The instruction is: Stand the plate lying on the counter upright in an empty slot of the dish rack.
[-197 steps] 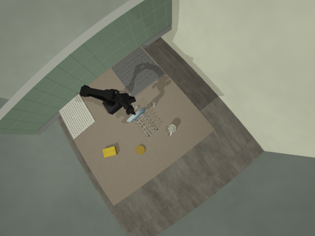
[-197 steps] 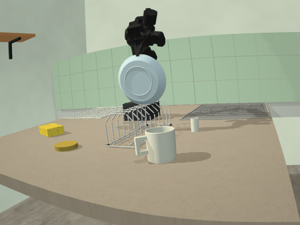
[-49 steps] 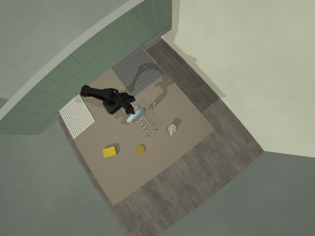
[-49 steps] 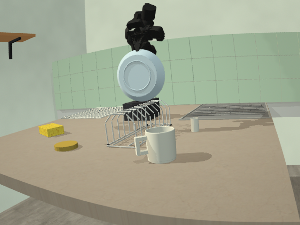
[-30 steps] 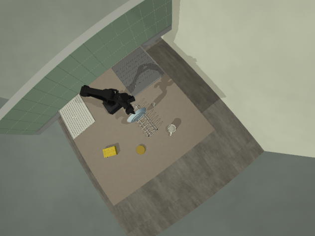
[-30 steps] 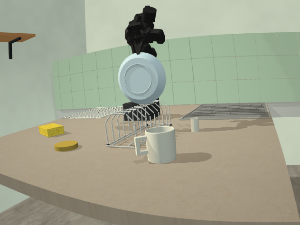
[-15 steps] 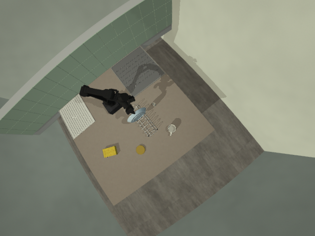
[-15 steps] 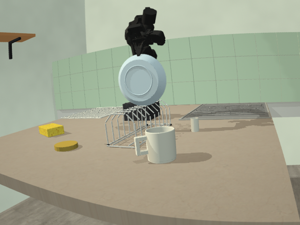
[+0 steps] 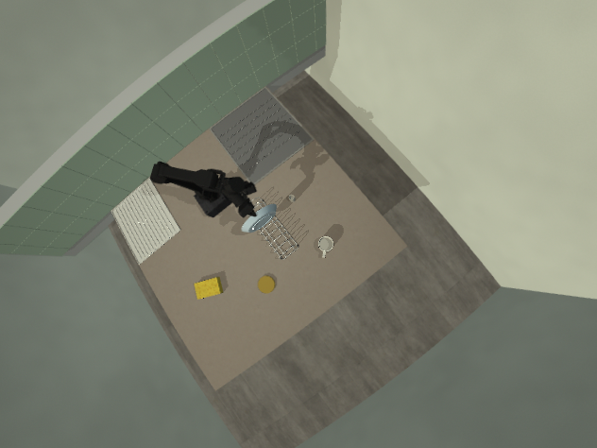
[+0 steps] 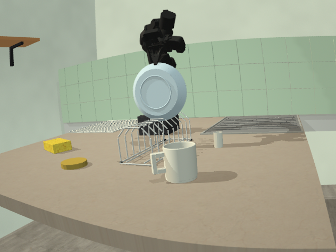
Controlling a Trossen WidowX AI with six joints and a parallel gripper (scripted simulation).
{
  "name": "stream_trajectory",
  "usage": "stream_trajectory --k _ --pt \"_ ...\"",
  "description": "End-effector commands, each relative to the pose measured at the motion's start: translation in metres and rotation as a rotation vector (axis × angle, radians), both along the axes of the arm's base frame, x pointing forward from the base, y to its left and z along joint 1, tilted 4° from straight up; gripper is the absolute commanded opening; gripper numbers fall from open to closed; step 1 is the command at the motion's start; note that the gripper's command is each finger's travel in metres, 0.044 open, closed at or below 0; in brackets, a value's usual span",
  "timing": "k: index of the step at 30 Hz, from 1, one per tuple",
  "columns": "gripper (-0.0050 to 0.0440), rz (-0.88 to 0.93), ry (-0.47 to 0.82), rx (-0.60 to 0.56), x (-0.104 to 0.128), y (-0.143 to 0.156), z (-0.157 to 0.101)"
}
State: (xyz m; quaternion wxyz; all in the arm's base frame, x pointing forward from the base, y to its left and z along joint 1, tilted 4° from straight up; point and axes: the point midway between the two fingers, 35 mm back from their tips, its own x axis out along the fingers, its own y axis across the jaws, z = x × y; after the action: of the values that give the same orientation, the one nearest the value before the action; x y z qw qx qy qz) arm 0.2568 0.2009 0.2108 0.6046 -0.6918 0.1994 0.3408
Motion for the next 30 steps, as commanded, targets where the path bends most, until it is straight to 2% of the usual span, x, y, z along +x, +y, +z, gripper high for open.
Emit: stream_trajectory --k 1,30 --pt "0.0000 -0.001 -0.019 0.016 0.000 -0.001 0.004" --pt "0.0000 0.000 -0.019 0.017 -0.002 -0.002 -0.011"
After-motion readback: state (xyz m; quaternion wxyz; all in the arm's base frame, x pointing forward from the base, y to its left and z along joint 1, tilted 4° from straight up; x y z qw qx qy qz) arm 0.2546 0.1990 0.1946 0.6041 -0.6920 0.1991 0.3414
